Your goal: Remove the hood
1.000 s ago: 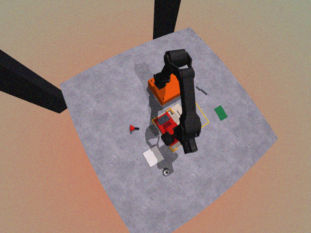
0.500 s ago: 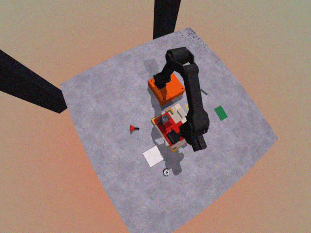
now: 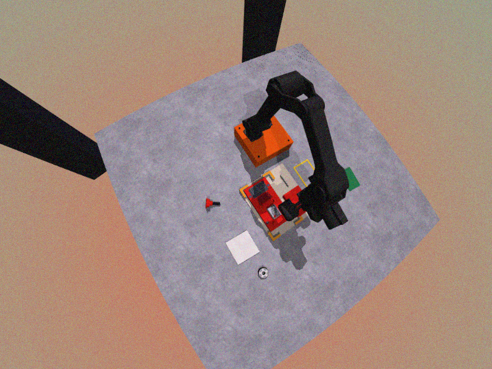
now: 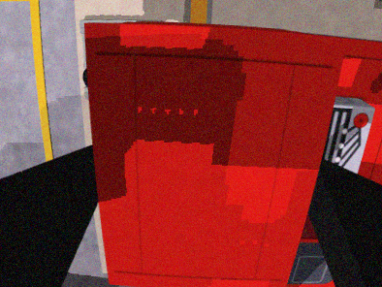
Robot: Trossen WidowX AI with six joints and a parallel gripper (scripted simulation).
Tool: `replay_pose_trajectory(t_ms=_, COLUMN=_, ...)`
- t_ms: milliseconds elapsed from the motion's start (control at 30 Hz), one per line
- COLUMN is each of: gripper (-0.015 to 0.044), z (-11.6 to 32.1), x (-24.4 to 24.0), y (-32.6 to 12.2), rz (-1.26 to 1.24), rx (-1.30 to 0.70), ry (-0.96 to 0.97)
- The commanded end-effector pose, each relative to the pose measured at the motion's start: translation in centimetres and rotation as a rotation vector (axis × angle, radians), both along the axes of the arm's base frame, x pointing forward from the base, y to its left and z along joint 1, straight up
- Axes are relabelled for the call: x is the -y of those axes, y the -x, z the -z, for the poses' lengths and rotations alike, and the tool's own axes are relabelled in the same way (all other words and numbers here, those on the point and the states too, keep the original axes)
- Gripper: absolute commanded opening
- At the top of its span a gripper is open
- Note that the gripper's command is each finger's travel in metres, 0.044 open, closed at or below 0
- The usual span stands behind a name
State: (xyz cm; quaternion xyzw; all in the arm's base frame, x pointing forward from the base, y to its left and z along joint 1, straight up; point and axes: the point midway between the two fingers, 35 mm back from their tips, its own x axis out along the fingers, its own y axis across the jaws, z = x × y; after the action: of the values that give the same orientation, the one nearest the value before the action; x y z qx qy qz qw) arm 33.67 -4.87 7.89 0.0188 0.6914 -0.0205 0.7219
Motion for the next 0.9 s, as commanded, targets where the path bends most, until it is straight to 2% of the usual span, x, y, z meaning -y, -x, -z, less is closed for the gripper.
replay_pose_trajectory(t_ms=0, gripper=0.0, z=0.0, x=-1.3, y=0.0, rz=0.004, rx=-0.003, ry=0.002)
replay_pose_trajectory(t_ms=867, gripper=0.0, z=-0.3, x=-10.5, y=0.6, rz=0.003, rx=-0.001, ry=-0.008)
